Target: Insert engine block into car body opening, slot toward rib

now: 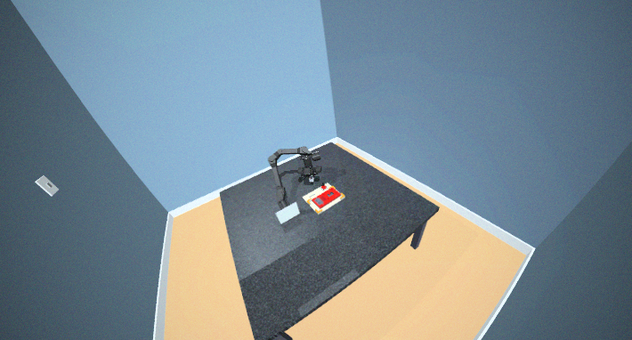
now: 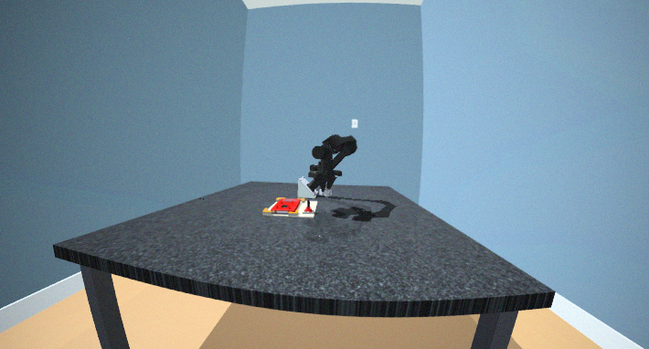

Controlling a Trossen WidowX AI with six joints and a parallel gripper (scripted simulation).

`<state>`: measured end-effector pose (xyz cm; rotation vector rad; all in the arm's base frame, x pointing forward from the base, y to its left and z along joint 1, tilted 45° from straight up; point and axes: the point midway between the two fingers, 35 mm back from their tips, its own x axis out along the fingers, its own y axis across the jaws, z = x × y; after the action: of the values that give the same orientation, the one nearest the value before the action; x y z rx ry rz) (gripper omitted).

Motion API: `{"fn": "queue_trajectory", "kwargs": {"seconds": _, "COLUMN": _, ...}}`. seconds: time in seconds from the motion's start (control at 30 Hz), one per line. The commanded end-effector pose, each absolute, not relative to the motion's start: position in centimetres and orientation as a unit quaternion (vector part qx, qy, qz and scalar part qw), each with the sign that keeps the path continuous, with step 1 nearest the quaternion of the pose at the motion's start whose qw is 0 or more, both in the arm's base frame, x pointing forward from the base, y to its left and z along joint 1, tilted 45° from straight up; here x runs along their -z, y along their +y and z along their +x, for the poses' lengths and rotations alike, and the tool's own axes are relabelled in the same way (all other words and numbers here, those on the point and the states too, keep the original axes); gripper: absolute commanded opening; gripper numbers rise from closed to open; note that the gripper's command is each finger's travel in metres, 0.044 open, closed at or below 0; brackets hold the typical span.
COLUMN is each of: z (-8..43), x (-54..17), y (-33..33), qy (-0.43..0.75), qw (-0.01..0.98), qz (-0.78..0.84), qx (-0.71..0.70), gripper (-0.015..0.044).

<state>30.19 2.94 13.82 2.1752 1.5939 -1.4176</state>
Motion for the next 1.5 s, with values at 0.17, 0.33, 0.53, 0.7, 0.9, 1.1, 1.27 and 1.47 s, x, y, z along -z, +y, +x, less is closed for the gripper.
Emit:
{"fn": "queue_trajectory", "kwargs": {"seconds": 0.17, "z": 30.0, "x": -15.7, "y": 1.0, "qy": 0.516, "qw": 0.037, "qz": 0.714, "qx": 0.471, "gripper": 0.0}}
{"fn": "queue_trajectory", "kwargs": {"seconds": 0.33, "z": 29.8, "x": -16.9, "y": -0.1, "qy": 0.512, "qw": 0.03, "qz": 0.716, "qx": 0.474, "gripper": 0.0}}
{"fn": "queue_trajectory", "kwargs": {"seconds": 0.53, "z": 29.9, "x": -17.0, "y": -0.6, "qy": 0.522, "qw": 0.046, "qz": 0.715, "qx": 0.462, "gripper": 0.0}}
{"fn": "queue_trajectory", "kwargs": {"seconds": 0.7, "z": 30.6, "x": -15.9, "y": -1.2, "qy": 0.557, "qw": 0.104, "qz": 0.709, "qx": 0.42, "gripper": 0.0}}
{"fn": "queue_trajectory", "kwargs": {"seconds": 0.9, "z": 31.4, "x": -14.5, "y": -1.9, "qy": 0.595, "qw": 0.172, "qz": 0.695, "qx": 0.365, "gripper": 0.0}}
{"fn": "queue_trajectory", "kwargs": {"seconds": 1.1, "z": 32.1, "x": -13.1, "y": -2.7, "qy": 0.628, "qw": 0.239, "qz": 0.674, "qx": 0.307, "gripper": 0.0}}
{"fn": "queue_trajectory", "kwargs": {"seconds": 1.27, "z": 32.7, "x": -11.9, "y": -3.3, "qy": 0.651, "qw": 0.292, "qz": 0.652, "qx": 0.256, "gripper": 0.0}}
{"fn": "queue_trajectory", "kwargs": {"seconds": 1.47, "z": 33.3, "x": -10.4, "y": -4.0, "qy": 0.673, "qw": 0.354, "qz": 0.62, "qx": 0.193, "gripper": 0.0}}
